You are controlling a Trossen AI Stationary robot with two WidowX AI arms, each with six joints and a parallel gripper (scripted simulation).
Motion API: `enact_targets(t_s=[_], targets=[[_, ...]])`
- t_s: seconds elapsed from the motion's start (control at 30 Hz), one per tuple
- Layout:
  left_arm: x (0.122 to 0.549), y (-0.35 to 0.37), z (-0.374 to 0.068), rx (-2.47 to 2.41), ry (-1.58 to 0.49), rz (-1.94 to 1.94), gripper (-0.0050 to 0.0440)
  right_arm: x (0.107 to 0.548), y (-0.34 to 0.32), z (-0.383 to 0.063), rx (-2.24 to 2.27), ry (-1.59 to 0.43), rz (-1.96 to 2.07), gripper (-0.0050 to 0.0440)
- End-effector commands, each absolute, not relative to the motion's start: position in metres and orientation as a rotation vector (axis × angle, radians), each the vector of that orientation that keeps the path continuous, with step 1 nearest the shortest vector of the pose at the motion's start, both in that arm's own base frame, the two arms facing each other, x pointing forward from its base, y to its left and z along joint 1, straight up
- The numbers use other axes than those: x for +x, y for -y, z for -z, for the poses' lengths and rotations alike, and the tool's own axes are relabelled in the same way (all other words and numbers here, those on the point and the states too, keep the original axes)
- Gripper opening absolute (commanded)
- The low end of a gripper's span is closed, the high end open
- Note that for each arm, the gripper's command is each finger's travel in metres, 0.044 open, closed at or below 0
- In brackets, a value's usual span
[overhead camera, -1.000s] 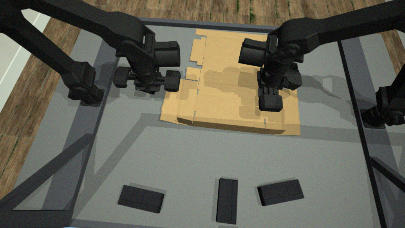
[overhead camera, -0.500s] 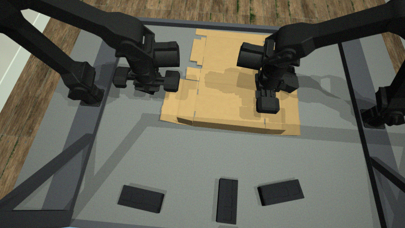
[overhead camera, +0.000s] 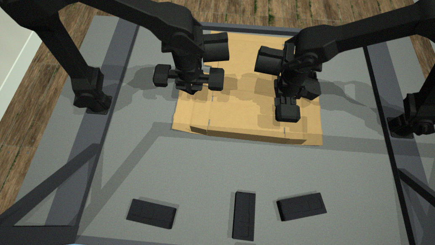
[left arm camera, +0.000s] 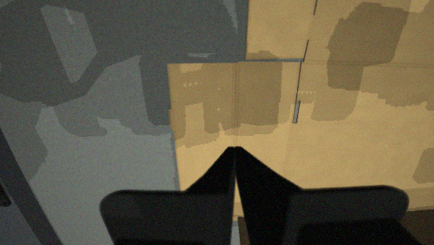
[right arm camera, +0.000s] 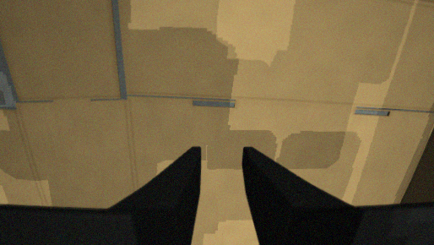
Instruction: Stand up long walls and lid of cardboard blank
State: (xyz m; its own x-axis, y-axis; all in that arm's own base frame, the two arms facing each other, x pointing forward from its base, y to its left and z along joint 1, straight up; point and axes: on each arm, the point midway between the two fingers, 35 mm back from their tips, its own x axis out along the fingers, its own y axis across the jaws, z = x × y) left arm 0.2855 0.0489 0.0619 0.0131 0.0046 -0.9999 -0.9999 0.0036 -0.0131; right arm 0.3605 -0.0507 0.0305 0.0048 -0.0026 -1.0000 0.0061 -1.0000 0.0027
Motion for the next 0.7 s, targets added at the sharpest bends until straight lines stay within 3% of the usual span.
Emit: enact_targets(t_s=[0.0, 0.67], targets=[[0.311, -0.057, -0.067, -1.213, -1.197, -1.196, 0.0000, 0.365, 0.052, -0.039, 2.252, 0.008, 2.177, 0.0096], [0.311, -0.057, -0.067, -1.213, -1.197, -1.196, 0.0000, 0.365, 0.051, -0.023, 2.253, 0.001, 2.176, 0.0096]])
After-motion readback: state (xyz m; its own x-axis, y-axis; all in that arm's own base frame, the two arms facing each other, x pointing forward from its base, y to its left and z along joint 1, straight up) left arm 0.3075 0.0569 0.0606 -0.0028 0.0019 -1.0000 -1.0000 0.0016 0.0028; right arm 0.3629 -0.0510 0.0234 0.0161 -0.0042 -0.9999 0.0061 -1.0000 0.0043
